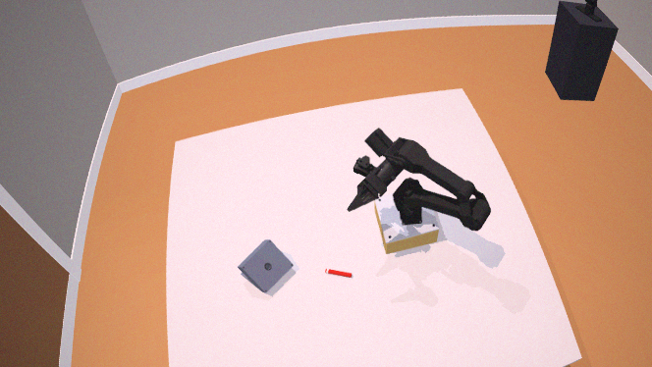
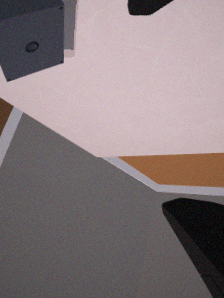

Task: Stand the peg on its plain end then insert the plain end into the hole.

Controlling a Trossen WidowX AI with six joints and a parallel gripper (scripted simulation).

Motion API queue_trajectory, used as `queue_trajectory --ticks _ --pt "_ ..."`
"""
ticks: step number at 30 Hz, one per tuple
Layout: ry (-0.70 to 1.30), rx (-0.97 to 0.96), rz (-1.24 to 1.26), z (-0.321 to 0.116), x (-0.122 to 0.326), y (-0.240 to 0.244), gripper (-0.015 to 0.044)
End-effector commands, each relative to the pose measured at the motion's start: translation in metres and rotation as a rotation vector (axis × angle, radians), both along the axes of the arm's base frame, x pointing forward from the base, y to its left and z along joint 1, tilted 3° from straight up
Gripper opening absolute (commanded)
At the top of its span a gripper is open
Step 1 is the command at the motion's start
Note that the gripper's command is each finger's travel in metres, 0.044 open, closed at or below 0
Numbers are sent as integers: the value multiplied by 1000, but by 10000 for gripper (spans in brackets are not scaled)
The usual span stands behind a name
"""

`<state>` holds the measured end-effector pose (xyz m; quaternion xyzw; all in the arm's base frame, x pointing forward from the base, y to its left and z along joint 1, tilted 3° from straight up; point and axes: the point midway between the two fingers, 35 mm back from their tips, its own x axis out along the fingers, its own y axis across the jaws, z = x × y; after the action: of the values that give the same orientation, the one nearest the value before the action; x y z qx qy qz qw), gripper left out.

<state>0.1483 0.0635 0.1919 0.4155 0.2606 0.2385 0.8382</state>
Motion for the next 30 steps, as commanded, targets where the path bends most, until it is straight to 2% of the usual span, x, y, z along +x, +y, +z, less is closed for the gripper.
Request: queue_trajectory --ticks 1,2,16,30 --pt "6 0 1 0 0 0 426" --pt "23 1 4 0 1 0 440" --pt "470 -83 73 -21 33 -1 440" --pt "819 -379 90 -66 76 22 440"
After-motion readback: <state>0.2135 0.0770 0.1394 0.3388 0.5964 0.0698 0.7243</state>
